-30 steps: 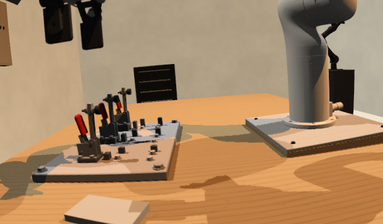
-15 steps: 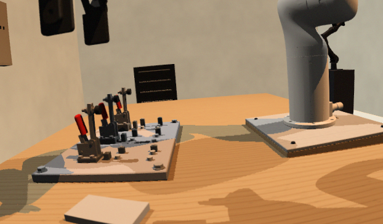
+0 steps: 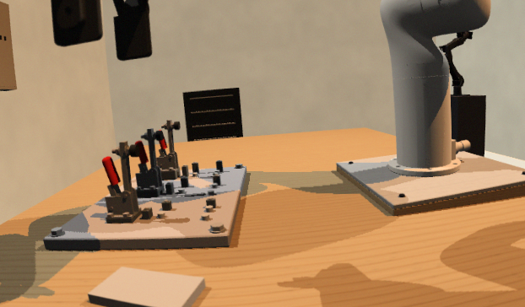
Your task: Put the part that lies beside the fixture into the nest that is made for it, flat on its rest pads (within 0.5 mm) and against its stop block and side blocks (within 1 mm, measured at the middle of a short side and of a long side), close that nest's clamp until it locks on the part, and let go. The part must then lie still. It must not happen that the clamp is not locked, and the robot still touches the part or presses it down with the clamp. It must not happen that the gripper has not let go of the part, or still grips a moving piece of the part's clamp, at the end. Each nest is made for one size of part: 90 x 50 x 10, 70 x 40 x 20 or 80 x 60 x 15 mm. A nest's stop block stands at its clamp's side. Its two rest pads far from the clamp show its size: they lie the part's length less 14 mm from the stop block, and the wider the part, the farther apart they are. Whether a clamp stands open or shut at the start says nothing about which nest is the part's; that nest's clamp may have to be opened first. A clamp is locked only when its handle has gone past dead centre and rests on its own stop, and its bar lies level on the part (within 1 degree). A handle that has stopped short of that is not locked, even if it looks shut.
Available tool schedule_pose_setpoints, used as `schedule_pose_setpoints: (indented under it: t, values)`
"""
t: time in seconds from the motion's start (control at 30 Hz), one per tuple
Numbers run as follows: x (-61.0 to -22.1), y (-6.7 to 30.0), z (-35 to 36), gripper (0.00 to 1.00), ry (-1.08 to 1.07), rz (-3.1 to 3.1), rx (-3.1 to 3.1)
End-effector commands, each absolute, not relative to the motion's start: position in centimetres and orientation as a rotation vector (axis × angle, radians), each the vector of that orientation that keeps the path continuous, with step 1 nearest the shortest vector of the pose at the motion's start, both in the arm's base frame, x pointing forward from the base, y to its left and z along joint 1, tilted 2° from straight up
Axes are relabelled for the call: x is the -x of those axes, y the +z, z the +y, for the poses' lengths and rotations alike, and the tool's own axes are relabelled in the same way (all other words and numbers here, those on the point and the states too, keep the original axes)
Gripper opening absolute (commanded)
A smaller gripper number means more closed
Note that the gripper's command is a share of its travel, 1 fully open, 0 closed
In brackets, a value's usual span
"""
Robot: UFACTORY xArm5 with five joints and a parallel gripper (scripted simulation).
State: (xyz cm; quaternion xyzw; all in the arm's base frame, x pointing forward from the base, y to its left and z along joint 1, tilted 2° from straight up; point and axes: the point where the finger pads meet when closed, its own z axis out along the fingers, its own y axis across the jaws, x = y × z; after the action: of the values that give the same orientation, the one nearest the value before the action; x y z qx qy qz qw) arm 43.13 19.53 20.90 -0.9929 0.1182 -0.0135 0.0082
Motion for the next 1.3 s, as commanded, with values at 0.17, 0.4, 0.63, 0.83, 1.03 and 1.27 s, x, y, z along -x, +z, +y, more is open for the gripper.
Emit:
schedule_pose_setpoints:
  t: [0.17,0.4,0.63,0.83,1.03,1.27]
  values:
    - [-43.21,21.07,19.59,1.0,-0.048,0.369,3.101]
    - [-43.21,21.07,19.59,1.0,-0.047,0.402,3.096]
    - [-43.21,21.07,19.59,1.0,-0.045,0.649,3.052]
    - [-43.21,21.07,19.59,1.0,-0.044,0.732,3.032]
    - [-43.21,21.07,19.6,1.0,-0.044,0.737,3.031]
    - [-43.23,21.07,19.6,1.0,-0.044,0.737,3.031]
